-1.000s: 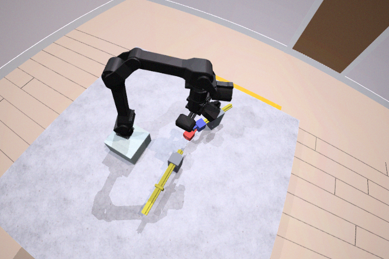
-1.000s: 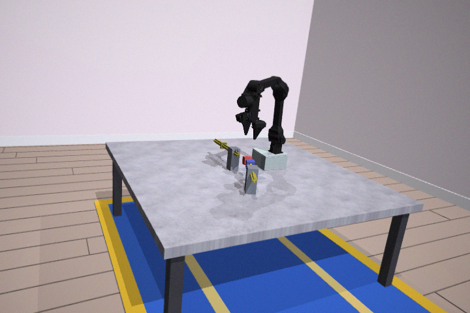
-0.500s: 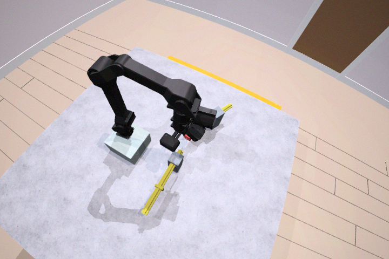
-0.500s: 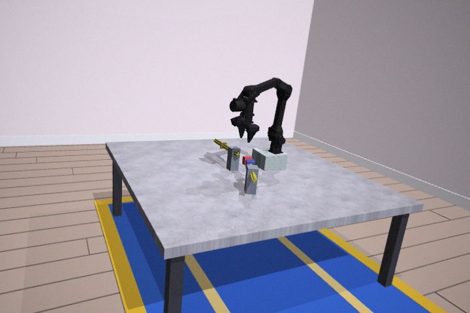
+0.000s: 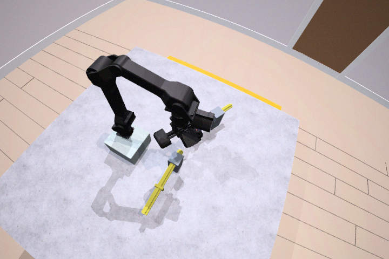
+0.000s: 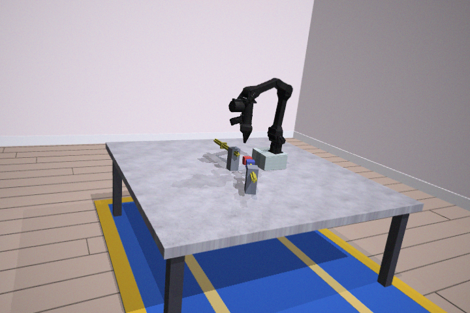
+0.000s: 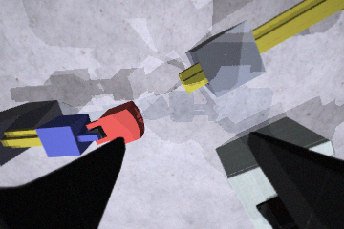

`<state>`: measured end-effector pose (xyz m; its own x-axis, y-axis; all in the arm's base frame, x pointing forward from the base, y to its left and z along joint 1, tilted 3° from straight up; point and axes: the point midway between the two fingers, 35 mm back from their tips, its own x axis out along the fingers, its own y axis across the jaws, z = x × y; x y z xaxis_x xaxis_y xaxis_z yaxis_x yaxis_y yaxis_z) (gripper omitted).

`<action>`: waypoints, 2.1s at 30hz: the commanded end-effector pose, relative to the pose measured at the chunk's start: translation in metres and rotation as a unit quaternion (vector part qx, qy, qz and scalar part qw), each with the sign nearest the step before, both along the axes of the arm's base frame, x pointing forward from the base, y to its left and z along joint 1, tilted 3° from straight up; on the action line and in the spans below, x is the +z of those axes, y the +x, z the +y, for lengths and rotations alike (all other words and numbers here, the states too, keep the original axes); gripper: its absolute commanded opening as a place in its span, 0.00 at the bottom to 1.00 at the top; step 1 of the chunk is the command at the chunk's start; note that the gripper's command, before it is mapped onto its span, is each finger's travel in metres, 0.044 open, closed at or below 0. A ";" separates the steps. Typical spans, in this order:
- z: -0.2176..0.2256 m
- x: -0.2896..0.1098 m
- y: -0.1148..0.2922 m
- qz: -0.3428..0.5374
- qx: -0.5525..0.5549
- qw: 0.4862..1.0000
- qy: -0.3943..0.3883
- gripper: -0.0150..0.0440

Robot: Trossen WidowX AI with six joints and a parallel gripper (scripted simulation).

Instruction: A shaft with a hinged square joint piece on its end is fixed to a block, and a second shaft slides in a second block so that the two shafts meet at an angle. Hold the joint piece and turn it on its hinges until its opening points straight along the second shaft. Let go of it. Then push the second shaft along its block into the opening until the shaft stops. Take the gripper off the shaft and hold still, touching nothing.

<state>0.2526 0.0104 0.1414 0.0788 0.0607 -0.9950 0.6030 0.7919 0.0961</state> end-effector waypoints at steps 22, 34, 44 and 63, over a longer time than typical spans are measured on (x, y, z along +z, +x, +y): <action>-0.003 -0.010 -0.001 0.024 -0.378 0.923 0.059 1.00; -0.004 -0.015 -0.001 0.042 -0.542 0.835 0.084 1.00; -0.005 -0.017 0.000 0.047 -0.586 0.804 0.090 1.00; -0.003 -0.096 0.005 0.047 -0.586 0.804 0.090 1.00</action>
